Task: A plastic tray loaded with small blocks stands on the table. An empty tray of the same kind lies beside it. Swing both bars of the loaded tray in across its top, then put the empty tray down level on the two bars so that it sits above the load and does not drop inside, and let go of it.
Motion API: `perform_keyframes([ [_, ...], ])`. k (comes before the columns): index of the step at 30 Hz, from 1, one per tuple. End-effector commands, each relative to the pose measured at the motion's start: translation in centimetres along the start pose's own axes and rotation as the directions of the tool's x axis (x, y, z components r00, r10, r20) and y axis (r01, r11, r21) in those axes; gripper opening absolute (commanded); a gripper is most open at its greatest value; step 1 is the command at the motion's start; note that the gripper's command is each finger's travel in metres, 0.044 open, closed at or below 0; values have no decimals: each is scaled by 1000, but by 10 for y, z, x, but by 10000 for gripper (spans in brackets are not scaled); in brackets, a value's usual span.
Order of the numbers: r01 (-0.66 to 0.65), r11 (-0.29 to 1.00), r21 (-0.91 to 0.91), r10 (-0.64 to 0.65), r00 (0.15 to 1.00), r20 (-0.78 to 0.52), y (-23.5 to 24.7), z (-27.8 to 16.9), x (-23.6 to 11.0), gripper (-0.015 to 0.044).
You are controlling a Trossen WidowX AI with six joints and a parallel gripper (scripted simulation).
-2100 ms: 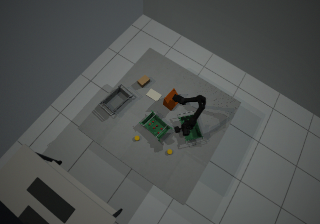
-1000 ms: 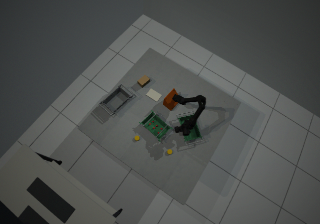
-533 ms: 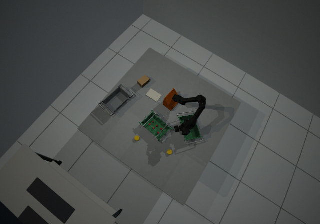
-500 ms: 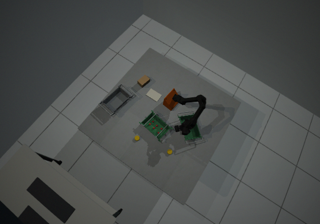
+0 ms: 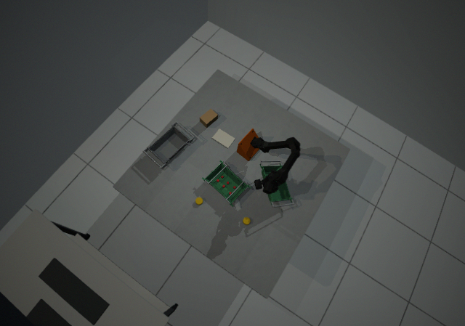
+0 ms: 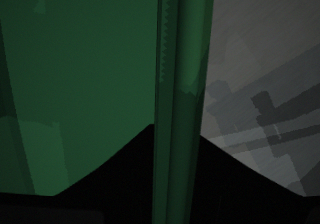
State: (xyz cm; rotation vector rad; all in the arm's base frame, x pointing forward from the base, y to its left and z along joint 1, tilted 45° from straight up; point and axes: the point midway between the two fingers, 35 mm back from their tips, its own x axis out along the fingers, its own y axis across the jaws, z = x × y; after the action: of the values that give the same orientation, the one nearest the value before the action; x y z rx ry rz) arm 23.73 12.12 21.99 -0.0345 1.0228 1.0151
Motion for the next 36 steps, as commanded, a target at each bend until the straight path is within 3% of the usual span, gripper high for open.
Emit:
perform_keyframes([
  [1, 5, 1000, 6, -5, 1000, 21, 0, 3, -14, 0],
  [12, 22, 994, 104, -25, 999, 27, 2, -12, -66, 0],
  [36, 22, 994, 105, -25, 999, 28, 2, -13, -67, 0],
])
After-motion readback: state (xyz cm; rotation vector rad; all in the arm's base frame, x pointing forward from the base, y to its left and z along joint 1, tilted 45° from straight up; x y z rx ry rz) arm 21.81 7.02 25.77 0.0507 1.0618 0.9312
